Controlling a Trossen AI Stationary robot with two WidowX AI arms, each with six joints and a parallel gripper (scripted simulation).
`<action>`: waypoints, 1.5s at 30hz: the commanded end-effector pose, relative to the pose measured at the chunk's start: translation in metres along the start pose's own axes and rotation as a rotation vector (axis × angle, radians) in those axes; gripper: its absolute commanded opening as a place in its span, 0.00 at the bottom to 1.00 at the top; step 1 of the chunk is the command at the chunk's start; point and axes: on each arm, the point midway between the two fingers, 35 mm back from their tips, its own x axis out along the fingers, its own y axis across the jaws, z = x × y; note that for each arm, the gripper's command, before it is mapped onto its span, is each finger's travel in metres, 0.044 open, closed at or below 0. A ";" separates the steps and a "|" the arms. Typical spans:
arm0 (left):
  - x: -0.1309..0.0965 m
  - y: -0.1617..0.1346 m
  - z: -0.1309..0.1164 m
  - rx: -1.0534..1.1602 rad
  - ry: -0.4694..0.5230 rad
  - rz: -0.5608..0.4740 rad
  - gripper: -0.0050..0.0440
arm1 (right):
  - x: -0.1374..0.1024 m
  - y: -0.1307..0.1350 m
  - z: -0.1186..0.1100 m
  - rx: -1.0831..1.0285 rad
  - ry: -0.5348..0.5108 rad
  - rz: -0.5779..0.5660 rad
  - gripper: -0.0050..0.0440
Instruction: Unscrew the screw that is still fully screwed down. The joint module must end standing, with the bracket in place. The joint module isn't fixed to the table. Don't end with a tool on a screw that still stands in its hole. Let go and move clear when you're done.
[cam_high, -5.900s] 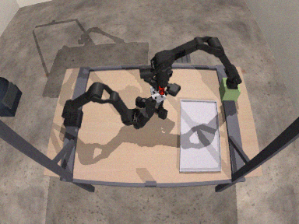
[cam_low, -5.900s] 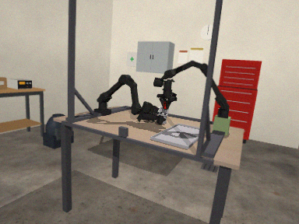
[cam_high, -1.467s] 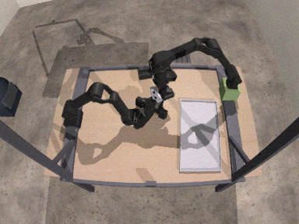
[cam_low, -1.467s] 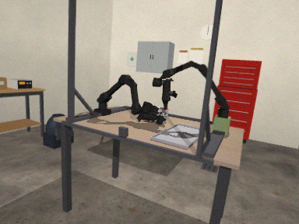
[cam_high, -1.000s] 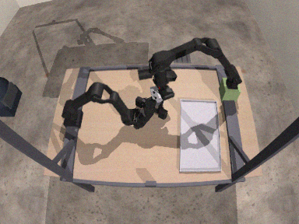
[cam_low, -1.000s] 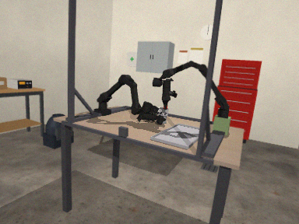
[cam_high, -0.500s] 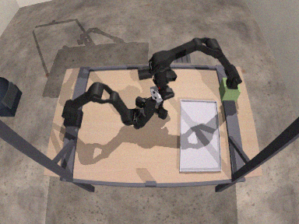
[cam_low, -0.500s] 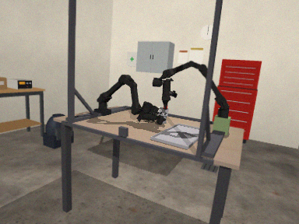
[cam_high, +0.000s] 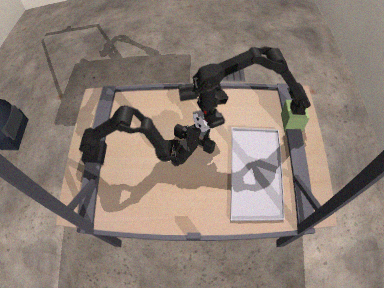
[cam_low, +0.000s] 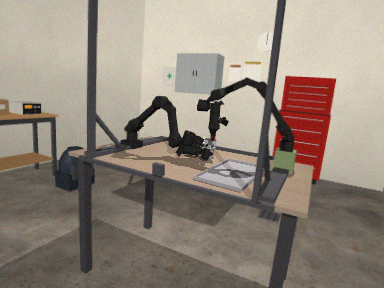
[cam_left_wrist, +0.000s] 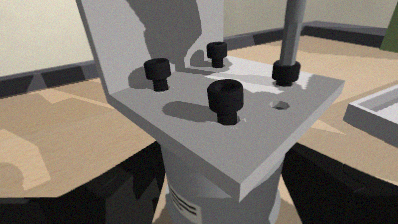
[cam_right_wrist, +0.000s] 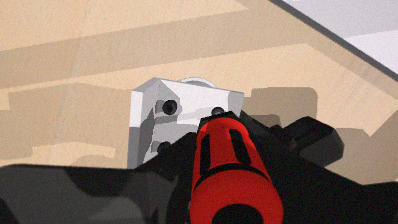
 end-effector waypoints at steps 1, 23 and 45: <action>0.002 -0.003 0.011 -0.025 -0.013 -0.001 0.60 | -0.014 0.000 -0.004 -0.004 0.042 0.009 0.37; 0.002 -0.003 0.011 -0.025 -0.013 -0.001 0.60 | -0.012 0.000 0.000 -0.005 0.052 0.000 0.37; 0.002 -0.003 0.011 -0.025 -0.013 -0.001 0.60 | -0.011 0.001 -0.002 -0.004 0.056 0.003 0.37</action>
